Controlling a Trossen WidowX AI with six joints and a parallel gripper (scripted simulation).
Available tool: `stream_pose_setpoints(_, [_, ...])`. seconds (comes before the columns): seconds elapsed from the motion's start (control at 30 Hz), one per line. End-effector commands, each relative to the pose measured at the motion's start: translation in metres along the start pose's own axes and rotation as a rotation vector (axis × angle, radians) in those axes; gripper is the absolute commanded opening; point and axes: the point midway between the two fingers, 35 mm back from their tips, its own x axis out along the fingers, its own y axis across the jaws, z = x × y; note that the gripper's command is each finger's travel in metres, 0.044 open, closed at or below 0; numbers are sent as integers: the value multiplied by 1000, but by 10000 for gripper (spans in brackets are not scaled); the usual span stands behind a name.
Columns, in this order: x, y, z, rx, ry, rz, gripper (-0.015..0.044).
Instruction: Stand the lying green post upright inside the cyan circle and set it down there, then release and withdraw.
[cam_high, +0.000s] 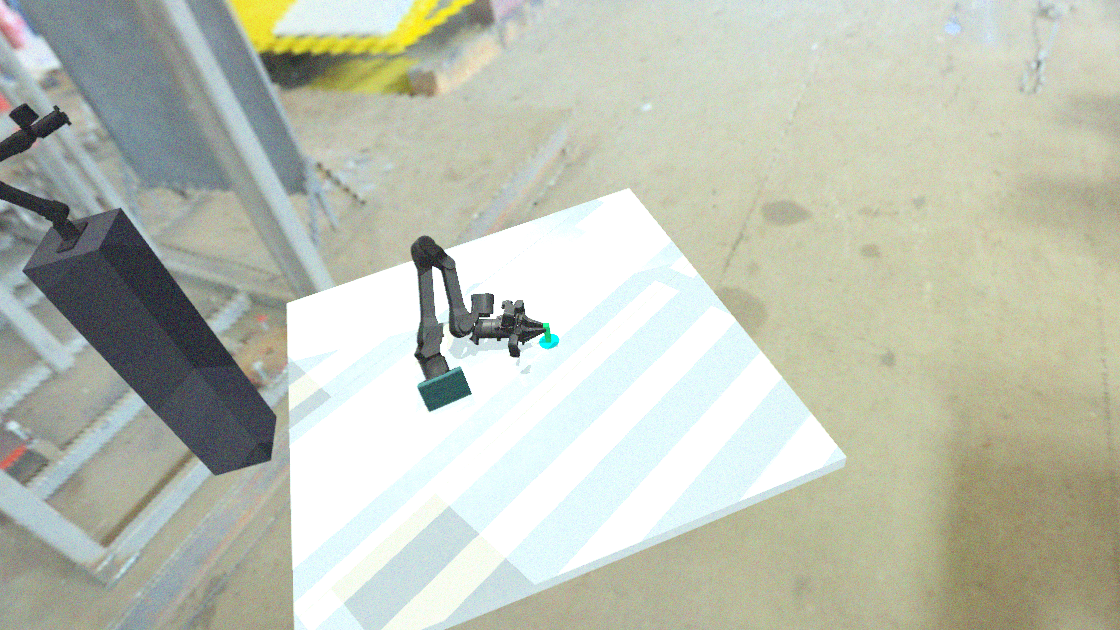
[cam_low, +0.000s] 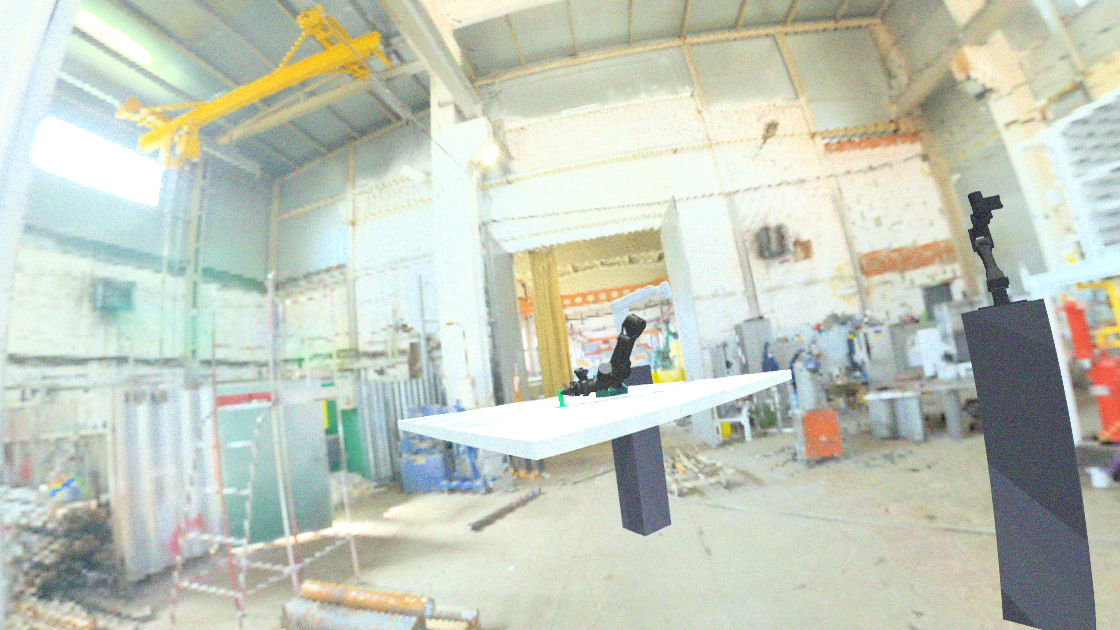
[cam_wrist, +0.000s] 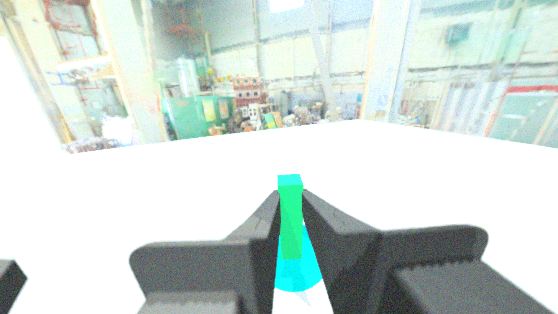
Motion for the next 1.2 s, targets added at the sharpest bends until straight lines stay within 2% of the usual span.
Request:
stream_pose_setpoints(0.0, [1,-1,-1,4,-3,-4,23])
stream_pose_setpoints(0.1, [1,-1,-1,4,-3,-4,23])
stream_pose_setpoints(0.57, [1,-1,-1,4,-3,-4,390])
stream_pose_setpoints(1.17, [2,4,54,4,-2,-12,400])
